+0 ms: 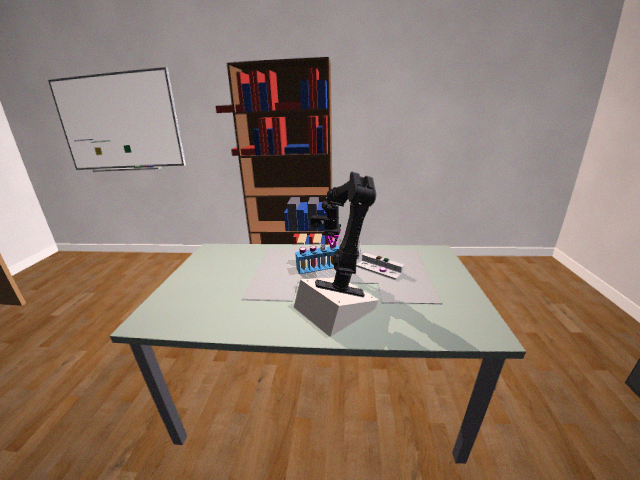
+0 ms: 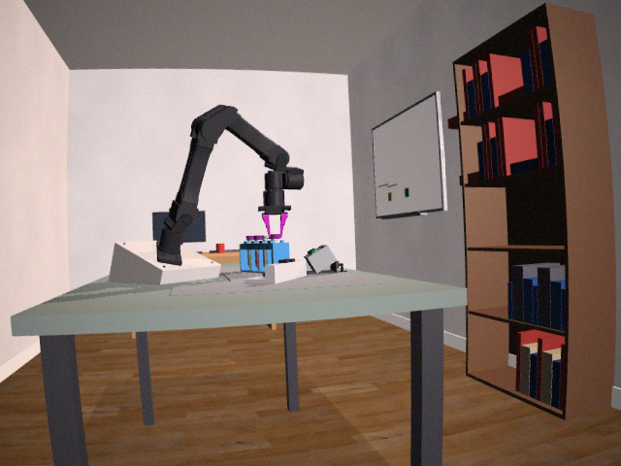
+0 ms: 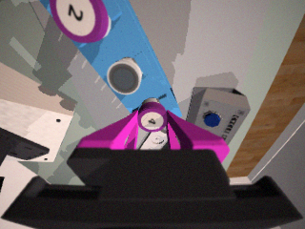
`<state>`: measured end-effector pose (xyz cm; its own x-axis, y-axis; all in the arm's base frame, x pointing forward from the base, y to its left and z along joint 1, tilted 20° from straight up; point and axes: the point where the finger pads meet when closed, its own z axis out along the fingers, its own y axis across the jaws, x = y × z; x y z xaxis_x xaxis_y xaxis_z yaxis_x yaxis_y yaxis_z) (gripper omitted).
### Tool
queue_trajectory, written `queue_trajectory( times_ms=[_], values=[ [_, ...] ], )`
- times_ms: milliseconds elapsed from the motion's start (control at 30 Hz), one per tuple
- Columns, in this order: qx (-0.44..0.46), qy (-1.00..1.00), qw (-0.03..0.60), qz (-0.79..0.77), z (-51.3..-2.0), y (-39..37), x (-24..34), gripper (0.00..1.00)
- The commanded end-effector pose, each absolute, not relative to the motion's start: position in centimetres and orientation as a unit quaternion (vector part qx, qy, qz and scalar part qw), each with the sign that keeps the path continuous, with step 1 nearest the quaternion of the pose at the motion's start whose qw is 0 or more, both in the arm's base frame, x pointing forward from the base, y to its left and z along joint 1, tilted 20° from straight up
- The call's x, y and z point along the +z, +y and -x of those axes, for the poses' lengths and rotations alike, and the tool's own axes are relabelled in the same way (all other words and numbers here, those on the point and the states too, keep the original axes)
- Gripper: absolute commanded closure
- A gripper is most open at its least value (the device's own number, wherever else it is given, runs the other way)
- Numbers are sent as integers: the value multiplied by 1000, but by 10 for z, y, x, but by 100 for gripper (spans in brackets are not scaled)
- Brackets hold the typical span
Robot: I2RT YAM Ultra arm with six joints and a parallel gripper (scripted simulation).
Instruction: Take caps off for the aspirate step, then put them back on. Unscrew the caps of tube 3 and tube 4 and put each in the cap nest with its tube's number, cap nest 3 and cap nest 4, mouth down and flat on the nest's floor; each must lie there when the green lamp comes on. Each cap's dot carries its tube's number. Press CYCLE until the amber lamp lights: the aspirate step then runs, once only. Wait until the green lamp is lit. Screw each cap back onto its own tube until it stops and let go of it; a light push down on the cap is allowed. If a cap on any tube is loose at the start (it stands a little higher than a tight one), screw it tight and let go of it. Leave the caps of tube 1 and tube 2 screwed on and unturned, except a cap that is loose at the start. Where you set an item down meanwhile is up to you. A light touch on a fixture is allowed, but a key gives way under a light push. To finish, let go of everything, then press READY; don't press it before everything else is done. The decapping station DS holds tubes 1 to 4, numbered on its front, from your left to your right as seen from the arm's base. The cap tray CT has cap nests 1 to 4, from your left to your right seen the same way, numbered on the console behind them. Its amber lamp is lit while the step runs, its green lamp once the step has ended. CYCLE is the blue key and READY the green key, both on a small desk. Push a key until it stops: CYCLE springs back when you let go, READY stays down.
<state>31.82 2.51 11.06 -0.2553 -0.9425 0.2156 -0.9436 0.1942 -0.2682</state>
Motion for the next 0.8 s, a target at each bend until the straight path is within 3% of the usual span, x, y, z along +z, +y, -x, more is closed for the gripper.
queue_trajectory(
  times_ms=[0,233,533,567,767],
  values=[
    [177,-690,19,-702,-320,26,114,100],
    [171,-557,50,-811,-320,26,114,100],
    [170,-541,53,-822,-320,26,114,100],
    [170,-541,53,-822,-320,26,114,51],
    [170,-541,53,-822,-320,26,114,51]
  ],
)
